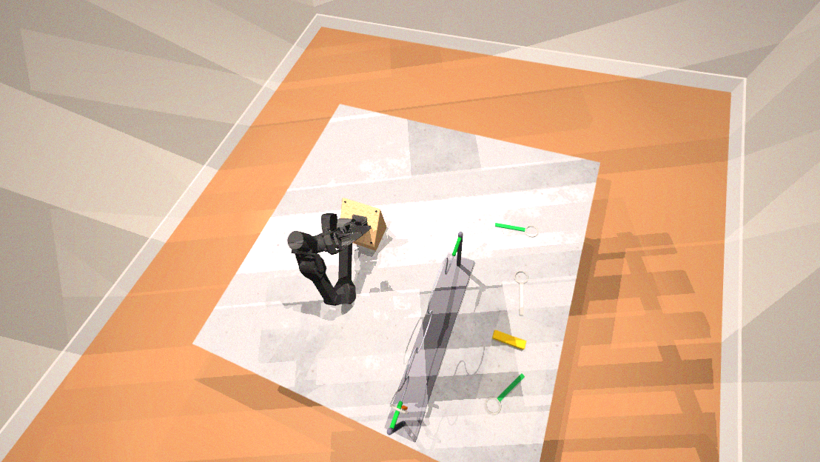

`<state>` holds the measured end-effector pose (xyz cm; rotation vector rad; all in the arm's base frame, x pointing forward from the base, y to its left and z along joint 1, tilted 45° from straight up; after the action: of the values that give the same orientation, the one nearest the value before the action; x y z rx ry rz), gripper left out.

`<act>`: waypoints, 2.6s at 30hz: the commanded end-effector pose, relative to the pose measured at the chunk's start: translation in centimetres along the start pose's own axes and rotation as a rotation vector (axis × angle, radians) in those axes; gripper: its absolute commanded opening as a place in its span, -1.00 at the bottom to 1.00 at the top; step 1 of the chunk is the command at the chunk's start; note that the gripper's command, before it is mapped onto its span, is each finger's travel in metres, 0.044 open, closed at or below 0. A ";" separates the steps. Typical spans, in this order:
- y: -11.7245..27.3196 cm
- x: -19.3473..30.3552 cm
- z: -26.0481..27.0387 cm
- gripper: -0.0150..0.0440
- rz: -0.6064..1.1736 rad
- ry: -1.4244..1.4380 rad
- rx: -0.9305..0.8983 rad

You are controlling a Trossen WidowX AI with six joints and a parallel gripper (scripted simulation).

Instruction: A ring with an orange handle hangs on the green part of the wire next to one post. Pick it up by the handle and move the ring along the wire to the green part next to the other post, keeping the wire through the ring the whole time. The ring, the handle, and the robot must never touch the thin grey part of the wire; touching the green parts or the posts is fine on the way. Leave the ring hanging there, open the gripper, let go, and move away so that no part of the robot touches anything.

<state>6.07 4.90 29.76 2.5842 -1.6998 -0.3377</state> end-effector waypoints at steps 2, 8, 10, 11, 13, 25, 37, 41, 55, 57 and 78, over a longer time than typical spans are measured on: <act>0.0 0.0 -0.1 0.69 0.004 -0.005 -0.002; -0.5 -0.7 -1.0 0.15 0.053 -0.070 -0.031; -0.8 -0.9 -1.5 0.05 0.074 -0.096 -0.039; -0.9 -1.0 -1.7 0.05 0.084 -0.109 -0.043; -1.3 -1.3 -2.2 0.05 0.104 -0.136 -0.049; -4.1 -1.8 -5.1 0.05 0.214 -0.302 -0.058; -7.5 -0.7 -8.2 0.05 0.297 -0.450 -0.020; -8.6 0.2 -9.3 0.05 0.321 -0.495 0.002; -12.1 5.5 -13.3 0.05 0.396 -0.636 0.112; -12.5 6.5 -13.9 0.05 0.404 -0.652 0.133; -11.0 20.6 -18.8 0.05 0.489 -0.721 0.364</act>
<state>27.22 -8.48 42.98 2.2670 -2.7171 -1.1334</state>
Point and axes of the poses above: the point midway between the two fingers, 35 mm back from their tips, its own y axis back along the fingers, its own z axis across the jaws, x = y × z, the point moved 8 cm from there along y, back along the fingers, and after that the axes turned 12 degrees about -y, right-handed, at the moved point
